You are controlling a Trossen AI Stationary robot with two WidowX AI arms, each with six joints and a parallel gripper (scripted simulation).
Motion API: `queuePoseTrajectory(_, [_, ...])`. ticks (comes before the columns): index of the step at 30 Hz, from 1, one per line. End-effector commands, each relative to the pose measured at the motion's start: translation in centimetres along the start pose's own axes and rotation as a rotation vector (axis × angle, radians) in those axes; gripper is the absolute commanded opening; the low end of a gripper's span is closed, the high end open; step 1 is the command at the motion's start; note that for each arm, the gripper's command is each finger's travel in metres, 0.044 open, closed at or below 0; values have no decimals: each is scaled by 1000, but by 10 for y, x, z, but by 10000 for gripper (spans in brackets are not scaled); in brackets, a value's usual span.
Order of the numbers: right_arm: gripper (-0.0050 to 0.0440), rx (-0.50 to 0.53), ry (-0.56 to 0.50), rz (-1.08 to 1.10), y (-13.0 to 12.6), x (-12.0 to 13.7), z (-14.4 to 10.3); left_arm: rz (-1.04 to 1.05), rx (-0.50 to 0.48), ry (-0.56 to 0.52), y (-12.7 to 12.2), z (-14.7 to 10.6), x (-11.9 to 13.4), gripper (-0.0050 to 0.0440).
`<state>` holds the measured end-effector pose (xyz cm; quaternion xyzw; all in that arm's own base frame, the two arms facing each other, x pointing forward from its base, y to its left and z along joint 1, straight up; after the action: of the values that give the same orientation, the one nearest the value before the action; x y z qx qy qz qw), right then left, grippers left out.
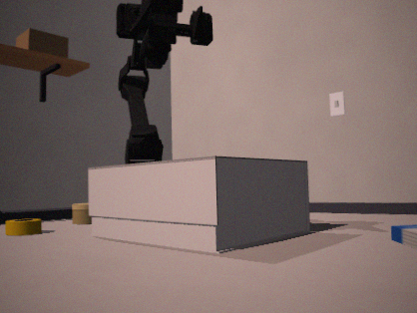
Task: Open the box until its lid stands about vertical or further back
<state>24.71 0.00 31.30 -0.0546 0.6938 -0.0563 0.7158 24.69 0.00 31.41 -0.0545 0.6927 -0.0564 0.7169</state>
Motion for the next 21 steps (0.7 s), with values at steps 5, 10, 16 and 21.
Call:
queuePoseTrajectory(5, [440, 3, -19, 0, -1, -6, -1, 0, 2, -15, -1, -1, -5, 440])
queuePoseTrajectory(10, [440, 3, -19, 0, -1, -6, -1, 0, 2, -15, -1, -1, -5, 440])
queuePoseTrajectory(16, [440, 3, -19, 0, -1, -6, -1, 0, 2, -15, -1, -1, -5, 440])
queuePoseTrajectory(21, [344, -38, 13, -2, 10, 9, 8, -13, -25, 2, 1, 15, -5, 440])
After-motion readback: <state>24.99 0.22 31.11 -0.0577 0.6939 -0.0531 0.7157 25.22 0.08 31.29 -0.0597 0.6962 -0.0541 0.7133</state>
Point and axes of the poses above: on each arm, the point midway between the two fingers, 35 mm back from their tips, its own z axis out along the fingers, its own y axis across the jaws, x = y × z, the point moved 7 cm from there along -z, back along the fingers, and after that the axes turned 9 degrees about -z, right-handed, at the moved point
